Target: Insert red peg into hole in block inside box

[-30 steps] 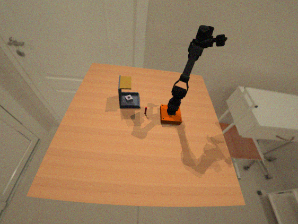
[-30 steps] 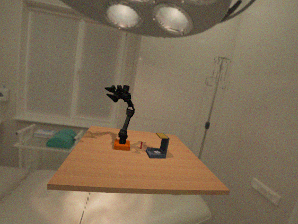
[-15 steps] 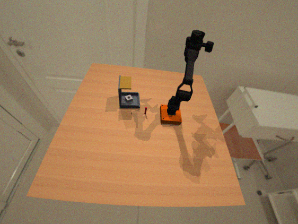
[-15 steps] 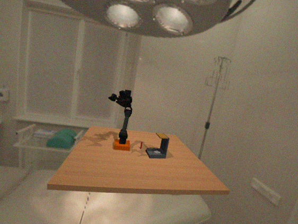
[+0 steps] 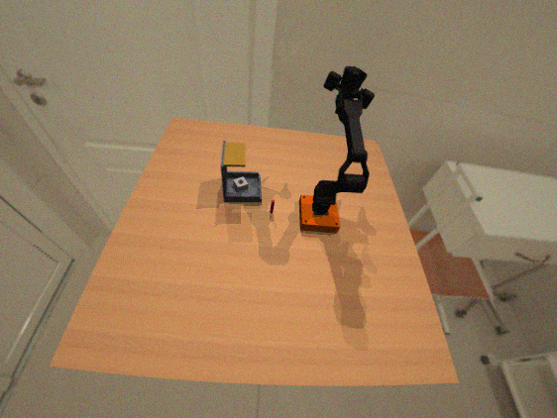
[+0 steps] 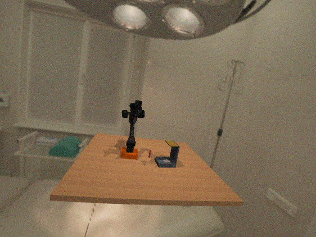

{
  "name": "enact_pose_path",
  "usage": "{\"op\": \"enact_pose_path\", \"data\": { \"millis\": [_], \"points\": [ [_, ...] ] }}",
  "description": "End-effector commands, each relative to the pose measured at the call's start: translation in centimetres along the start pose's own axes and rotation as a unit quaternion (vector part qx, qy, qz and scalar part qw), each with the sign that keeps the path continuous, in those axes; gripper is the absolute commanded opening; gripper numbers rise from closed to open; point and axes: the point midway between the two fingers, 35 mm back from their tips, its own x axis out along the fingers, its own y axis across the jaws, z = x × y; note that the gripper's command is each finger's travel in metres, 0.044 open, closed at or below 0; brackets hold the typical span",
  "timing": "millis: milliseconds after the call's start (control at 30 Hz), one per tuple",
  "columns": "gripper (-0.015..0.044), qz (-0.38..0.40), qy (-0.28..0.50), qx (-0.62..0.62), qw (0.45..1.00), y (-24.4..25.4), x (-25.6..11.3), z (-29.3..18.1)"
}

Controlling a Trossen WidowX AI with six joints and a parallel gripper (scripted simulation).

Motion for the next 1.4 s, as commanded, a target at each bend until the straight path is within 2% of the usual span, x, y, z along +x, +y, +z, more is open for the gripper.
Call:
{"op": "enact_pose_path", "data": {
  "millis": [0,367,733,1033,1367],
  "points": [
    [0.044,0.042,0.029,0.043,0.998,1.8,-0.3,-2.1],
    [0.044,0.144,0.133,0.174,0.965,6.8,-2.3,-7.8],
    [0.044,0.209,0.267,0.287,0.896,10.9,-6.0,-13.6],
    [0.044,0.228,0.383,0.354,0.822,13.3,-10.0,-18.1],
    [0.044,0.207,0.517,0.408,0.723,14.6,-15.1,-22.9]
  ]
}}
